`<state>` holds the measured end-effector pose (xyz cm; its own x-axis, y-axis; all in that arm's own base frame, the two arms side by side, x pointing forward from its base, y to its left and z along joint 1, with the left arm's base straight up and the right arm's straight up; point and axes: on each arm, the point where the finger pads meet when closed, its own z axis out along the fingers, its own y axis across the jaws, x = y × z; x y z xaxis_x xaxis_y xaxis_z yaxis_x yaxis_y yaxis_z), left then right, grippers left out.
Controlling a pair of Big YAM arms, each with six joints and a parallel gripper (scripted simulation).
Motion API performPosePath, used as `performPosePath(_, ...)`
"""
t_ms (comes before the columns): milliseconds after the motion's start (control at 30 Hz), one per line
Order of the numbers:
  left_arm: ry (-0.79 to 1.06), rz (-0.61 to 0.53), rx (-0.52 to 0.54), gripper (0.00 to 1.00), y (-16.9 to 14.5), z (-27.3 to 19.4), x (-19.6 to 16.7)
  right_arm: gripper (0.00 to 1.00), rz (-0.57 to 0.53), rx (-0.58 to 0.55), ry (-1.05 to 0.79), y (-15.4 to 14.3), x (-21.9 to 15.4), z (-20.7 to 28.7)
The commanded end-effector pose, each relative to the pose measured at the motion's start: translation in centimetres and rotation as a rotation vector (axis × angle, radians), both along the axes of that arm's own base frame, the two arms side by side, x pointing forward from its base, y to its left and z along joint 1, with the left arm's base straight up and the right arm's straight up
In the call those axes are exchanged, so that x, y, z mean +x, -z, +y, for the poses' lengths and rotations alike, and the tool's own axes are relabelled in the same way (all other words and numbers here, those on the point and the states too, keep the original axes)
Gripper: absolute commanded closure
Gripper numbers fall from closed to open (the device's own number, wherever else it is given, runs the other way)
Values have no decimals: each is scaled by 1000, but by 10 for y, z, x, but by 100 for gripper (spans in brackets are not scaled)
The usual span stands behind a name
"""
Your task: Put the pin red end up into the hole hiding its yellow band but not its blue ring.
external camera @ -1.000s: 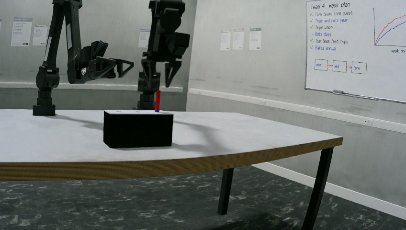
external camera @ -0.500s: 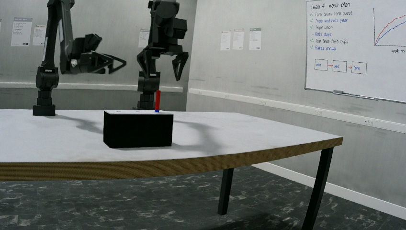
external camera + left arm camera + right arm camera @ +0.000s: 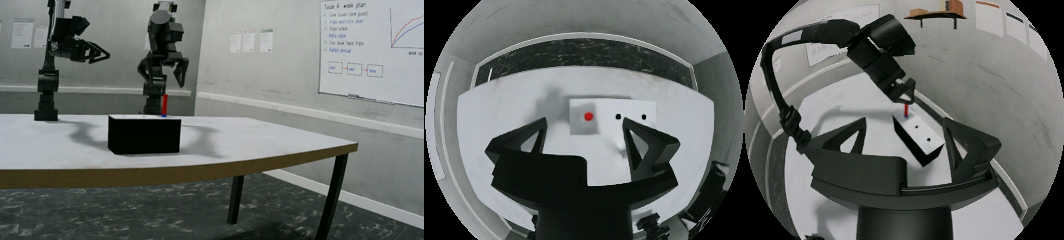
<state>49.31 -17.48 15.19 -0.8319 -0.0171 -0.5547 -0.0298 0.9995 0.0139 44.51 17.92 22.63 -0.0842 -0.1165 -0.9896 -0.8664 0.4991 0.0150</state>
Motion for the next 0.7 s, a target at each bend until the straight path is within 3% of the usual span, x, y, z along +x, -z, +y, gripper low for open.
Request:
performPosePath(0, 7, -79, -32, 0, -25, -12, 8, 0, -73, -49, -25, -34, 23, -7)
performPosePath(667, 1, -65, -25, 0, -22, -8, 13, 0, -41, -35, -49, -37, 22, -6)
